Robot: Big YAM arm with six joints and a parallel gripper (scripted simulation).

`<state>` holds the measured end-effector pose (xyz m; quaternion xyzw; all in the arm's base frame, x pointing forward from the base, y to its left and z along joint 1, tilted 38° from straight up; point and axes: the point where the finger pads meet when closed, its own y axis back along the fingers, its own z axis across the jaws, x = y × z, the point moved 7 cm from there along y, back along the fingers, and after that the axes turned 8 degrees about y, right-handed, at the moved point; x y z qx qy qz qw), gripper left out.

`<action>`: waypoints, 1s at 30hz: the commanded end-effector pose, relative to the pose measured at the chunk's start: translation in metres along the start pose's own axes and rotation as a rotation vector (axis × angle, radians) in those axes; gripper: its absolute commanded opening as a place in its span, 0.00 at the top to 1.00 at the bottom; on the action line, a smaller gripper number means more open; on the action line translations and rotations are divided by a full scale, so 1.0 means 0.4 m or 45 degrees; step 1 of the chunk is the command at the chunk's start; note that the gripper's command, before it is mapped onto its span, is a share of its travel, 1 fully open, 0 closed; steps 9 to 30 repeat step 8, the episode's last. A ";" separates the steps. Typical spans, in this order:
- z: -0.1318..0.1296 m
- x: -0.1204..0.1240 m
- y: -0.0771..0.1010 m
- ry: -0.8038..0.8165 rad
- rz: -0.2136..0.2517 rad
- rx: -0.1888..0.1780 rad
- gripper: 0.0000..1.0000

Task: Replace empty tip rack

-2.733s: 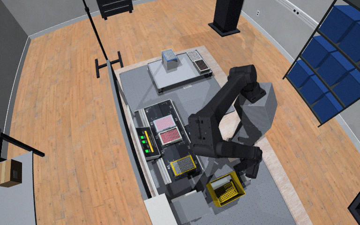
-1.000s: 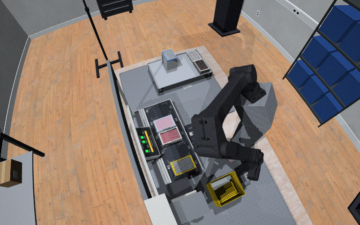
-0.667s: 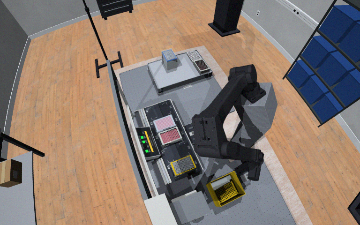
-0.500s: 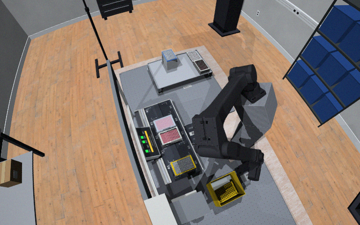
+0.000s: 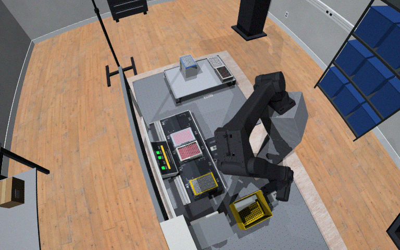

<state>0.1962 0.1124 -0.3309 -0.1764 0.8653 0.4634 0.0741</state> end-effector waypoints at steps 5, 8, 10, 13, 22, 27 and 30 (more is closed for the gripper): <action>0.036 0.002 0.005 0.014 -0.015 -0.033 1.00; 0.039 0.001 0.006 0.012 -0.016 -0.034 1.00; 0.039 0.001 0.006 0.012 -0.016 -0.034 1.00; 0.039 0.001 0.006 0.012 -0.016 -0.034 1.00; 0.039 0.001 0.006 0.012 -0.016 -0.034 1.00; 0.039 0.001 0.006 0.012 -0.016 -0.034 1.00; 0.039 0.001 0.006 0.012 -0.016 -0.034 1.00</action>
